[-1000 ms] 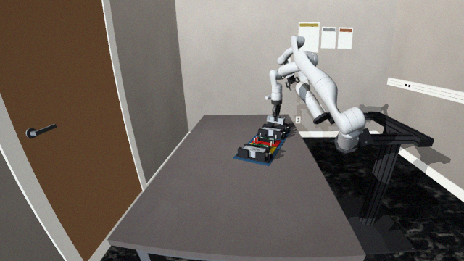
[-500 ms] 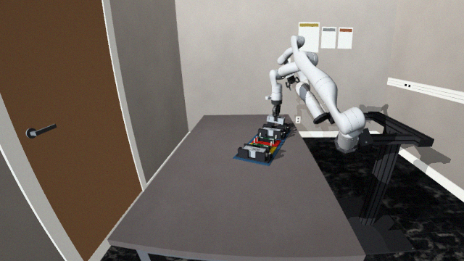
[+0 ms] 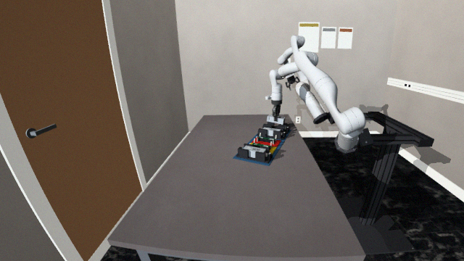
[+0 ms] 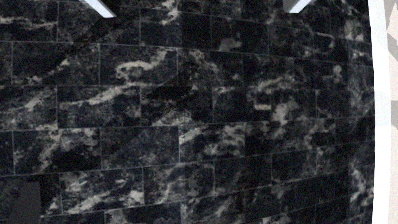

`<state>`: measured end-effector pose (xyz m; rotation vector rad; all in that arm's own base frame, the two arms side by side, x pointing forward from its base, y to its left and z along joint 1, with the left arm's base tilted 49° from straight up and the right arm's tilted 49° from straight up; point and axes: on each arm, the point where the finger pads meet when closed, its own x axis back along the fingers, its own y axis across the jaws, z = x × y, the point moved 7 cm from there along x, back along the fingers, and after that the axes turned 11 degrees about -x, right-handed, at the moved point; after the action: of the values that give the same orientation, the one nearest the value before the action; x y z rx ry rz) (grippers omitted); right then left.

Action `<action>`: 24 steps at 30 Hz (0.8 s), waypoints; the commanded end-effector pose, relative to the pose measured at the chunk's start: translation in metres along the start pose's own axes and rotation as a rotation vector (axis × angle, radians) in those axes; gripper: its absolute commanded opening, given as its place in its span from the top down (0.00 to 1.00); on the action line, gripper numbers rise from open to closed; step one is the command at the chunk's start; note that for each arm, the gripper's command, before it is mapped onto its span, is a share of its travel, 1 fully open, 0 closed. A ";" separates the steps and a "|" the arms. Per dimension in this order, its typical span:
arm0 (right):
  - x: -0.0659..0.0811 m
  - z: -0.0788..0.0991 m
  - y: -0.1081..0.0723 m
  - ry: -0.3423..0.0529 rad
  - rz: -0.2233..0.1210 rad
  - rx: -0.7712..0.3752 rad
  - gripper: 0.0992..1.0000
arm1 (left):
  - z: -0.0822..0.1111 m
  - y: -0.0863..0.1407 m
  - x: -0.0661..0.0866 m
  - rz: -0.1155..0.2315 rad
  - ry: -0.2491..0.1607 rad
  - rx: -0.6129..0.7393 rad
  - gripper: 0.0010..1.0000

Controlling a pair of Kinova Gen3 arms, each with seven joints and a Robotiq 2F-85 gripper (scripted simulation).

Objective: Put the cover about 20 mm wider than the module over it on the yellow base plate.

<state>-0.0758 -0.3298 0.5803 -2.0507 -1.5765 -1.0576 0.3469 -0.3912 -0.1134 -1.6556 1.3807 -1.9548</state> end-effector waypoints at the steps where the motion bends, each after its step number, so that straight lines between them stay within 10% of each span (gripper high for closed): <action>1: 0.000 0.000 0.000 -0.001 0.000 -0.001 0.00 | 0.000 0.000 0.002 -0.002 0.003 0.000 1.00; 24: 0.000 0.000 0.000 -0.001 0.000 -0.001 0.00 | 0.000 0.000 0.020 -0.002 0.003 0.000 1.00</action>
<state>-0.0758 -0.3298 0.5803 -2.0507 -1.5765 -1.0576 0.3438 -0.3933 -0.1088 -1.6580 1.3804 -1.9423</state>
